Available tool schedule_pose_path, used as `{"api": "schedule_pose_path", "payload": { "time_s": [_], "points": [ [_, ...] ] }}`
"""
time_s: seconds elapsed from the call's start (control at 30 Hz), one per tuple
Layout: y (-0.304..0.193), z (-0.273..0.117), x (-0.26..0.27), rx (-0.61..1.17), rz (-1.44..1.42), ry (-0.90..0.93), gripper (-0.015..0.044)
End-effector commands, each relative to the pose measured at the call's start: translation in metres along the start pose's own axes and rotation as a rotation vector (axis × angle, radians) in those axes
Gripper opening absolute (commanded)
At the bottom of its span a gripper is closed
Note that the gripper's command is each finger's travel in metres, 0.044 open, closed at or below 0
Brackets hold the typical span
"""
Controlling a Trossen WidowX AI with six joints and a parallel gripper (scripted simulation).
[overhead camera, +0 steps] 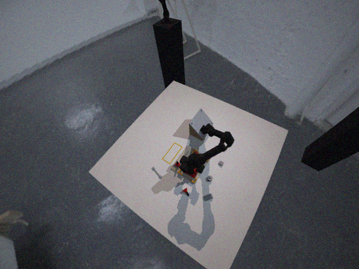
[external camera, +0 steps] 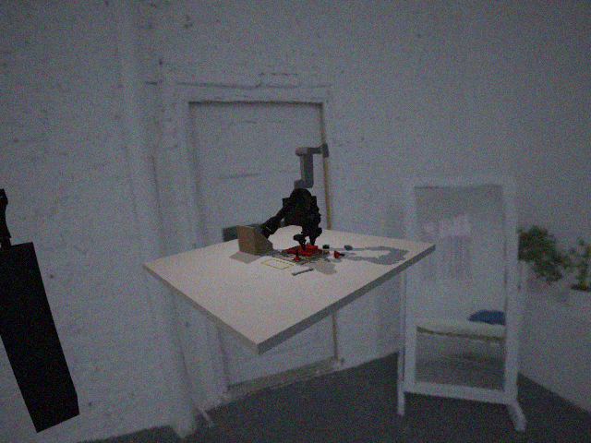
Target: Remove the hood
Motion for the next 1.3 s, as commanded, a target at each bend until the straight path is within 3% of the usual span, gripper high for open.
{"api": "schedule_pose_path", "payload": {
  "time_s": [0.0,0.27,1.27],
  "points": [
    [0.000,-0.001,0.000,0.000,-0.001,-0.001,0.0196],
    [0.000,-0.006,0.000,0.000,-0.001,-0.001,0.0000],
    [0.000,-0.025,0.000,0.000,0.000,-0.001,0.0000]
  ]
}}
Point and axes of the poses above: the point midway between the two fingers, 35 mm back from their tips, its own z axis out along the fingers, its own x axis across the jaws, y = z × x, the point moved 9 cm from there along -z, back along the fingers, and after that the axes turned 8 degrees about -z, right-handed, at the moved point
